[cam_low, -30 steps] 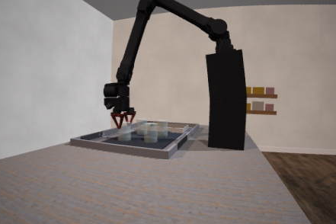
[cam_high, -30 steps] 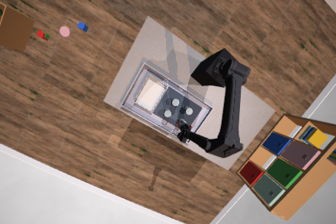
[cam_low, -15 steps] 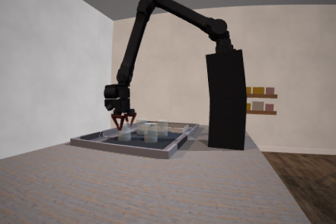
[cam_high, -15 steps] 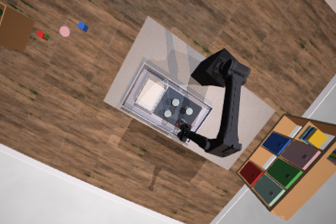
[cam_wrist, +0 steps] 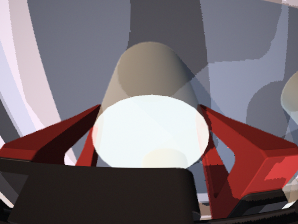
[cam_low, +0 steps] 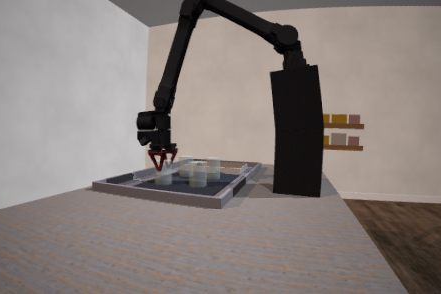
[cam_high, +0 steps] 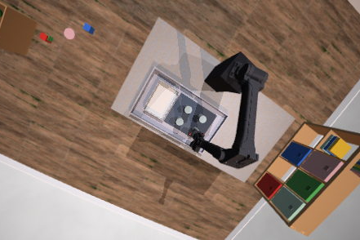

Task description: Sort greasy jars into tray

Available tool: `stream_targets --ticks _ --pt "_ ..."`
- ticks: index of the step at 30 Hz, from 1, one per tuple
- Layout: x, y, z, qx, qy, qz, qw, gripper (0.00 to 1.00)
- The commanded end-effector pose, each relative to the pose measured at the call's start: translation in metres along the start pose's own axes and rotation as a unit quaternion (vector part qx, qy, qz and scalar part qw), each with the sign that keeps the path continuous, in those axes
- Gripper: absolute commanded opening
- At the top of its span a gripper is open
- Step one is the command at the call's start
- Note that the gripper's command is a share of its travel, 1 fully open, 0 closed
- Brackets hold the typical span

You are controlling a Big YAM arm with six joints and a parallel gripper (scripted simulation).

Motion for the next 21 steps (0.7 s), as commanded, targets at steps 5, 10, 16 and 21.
stream_targets --ticks 5,10,16,21 --pt "0.0083 0.0013 -0.001 0.0 -0.011 -0.003 1.0 0.73" --pt "0.0083 0.0013 -0.001 0.0 -0.011 -0.003 1.0 0.0" --pt "0.0083 0.0013 -0.001 0.0 -0.011 -0.003 1.0 0.0" --pt "0.0083 0.0013 -0.001 0.0 -0.011 -0.003 1.0 0.0"
Point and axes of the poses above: the point where the finger pads meet when closed, its own z axis back along the fingers, its own y axis across the jaws, x = y × z, the point moved 9 cm from there along z, back along the fingers, and after that the axes turned 3 degrees about z, right-handed, at the moved point
